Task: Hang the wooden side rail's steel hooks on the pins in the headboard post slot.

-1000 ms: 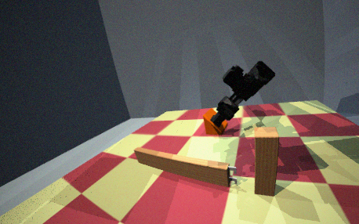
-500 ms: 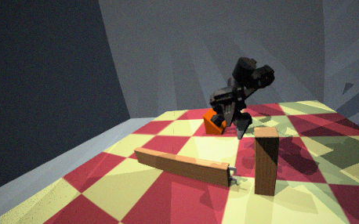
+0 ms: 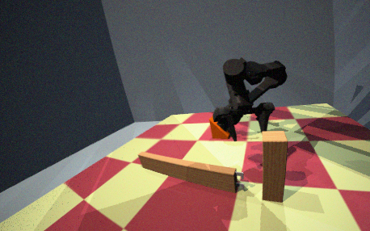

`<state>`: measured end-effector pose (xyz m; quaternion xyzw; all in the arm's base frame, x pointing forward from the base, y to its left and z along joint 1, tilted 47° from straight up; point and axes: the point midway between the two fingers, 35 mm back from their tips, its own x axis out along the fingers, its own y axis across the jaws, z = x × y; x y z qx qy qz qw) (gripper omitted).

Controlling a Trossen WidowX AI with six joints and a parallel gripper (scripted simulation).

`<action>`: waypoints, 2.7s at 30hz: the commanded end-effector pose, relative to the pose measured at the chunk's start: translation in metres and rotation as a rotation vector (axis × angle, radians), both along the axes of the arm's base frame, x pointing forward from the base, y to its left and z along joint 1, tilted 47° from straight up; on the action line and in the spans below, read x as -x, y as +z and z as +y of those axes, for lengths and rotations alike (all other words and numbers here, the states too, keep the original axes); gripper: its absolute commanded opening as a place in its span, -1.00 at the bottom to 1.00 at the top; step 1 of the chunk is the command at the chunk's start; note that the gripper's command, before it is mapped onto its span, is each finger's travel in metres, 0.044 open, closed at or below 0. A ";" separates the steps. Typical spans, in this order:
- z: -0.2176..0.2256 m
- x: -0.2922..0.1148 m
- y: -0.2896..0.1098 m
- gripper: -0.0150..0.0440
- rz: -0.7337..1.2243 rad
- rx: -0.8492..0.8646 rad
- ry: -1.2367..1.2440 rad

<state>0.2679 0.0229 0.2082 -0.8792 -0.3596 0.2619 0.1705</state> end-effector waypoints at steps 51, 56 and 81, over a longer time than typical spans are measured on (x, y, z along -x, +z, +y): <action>-0.022 -0.052 0.021 1.00 -0.165 0.292 0.515; -0.022 -0.052 0.021 1.00 -0.165 0.292 0.515; -0.078 -0.084 -0.058 1.00 -0.332 0.589 0.853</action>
